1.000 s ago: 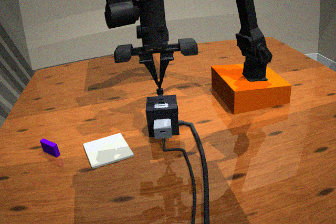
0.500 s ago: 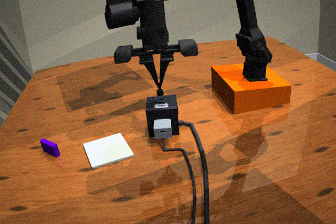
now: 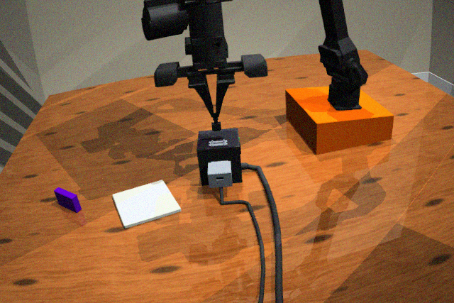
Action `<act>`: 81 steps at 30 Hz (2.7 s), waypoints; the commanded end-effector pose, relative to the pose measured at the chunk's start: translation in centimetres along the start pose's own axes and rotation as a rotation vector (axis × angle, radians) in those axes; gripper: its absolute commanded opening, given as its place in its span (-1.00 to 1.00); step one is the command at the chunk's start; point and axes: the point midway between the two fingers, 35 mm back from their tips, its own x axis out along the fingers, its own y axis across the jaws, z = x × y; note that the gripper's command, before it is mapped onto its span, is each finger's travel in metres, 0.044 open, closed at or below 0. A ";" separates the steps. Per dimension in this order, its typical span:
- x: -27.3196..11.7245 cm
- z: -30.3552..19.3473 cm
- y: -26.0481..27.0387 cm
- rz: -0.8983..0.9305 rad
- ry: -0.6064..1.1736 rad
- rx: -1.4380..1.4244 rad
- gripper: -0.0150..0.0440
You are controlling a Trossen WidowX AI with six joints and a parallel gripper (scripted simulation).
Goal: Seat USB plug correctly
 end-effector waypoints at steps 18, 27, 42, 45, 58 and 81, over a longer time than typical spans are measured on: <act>0.2 -0.2 0.0 0.002 0.020 0.014 -0.49; 0.3 -0.2 0.0 0.002 0.027 0.016 -0.49; 0.5 -0.3 0.0 0.002 0.038 0.021 -0.49; 0.5 -0.4 0.0 0.002 0.040 0.022 -0.49; 0.7 -0.4 0.0 0.002 0.045 0.024 -0.49; 1.0 -0.4 0.0 0.002 0.045 0.024 -0.49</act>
